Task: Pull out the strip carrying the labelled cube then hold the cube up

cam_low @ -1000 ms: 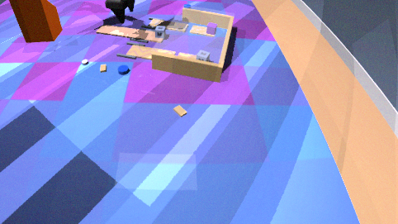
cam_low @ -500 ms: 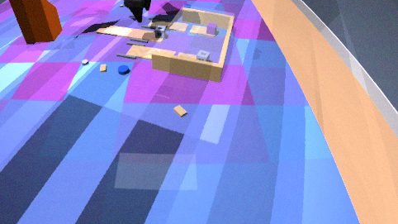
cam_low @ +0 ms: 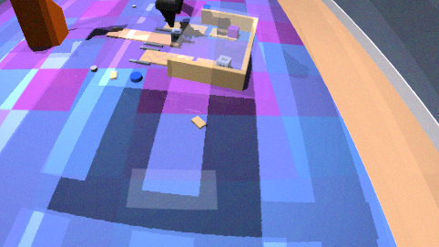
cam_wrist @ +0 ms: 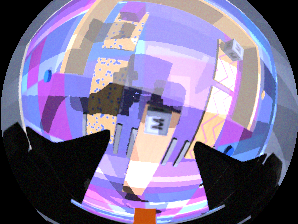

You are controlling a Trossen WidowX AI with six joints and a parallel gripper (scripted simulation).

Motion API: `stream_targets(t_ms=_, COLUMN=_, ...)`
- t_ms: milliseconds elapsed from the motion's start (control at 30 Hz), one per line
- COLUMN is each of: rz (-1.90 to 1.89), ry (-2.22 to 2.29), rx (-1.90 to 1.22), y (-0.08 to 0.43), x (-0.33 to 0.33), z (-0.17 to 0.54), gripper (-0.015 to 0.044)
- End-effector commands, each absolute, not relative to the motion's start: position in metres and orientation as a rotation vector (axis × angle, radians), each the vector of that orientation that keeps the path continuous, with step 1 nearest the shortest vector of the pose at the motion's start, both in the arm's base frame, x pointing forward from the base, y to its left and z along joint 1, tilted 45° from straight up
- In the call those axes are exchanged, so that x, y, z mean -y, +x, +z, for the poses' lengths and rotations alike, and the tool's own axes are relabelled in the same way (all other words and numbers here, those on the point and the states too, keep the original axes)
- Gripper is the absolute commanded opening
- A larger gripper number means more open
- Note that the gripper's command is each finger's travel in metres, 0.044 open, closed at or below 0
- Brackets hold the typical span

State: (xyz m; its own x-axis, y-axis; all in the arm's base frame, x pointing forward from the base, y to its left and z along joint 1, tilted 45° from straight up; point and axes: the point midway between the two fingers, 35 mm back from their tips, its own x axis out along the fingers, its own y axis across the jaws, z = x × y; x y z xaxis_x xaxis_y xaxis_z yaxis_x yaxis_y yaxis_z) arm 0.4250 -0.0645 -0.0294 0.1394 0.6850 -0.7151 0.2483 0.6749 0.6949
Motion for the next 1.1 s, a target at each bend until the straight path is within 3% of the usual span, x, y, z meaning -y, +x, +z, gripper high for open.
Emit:
stream_targets(t_ms=0, rz=0.377, ry=0.831, rx=-1.447, y=0.427, x=0.064, z=-0.036, gripper=0.0361)
stream_targets(t_ms=167, rz=0.377, ry=0.831, rx=-1.447, y=0.428, x=0.058, z=-0.042, gripper=0.025)
stream_targets(t_ms=1067, rz=0.379, ry=0.832, rx=-1.447, y=0.433, x=0.028, z=-0.073, gripper=0.025)
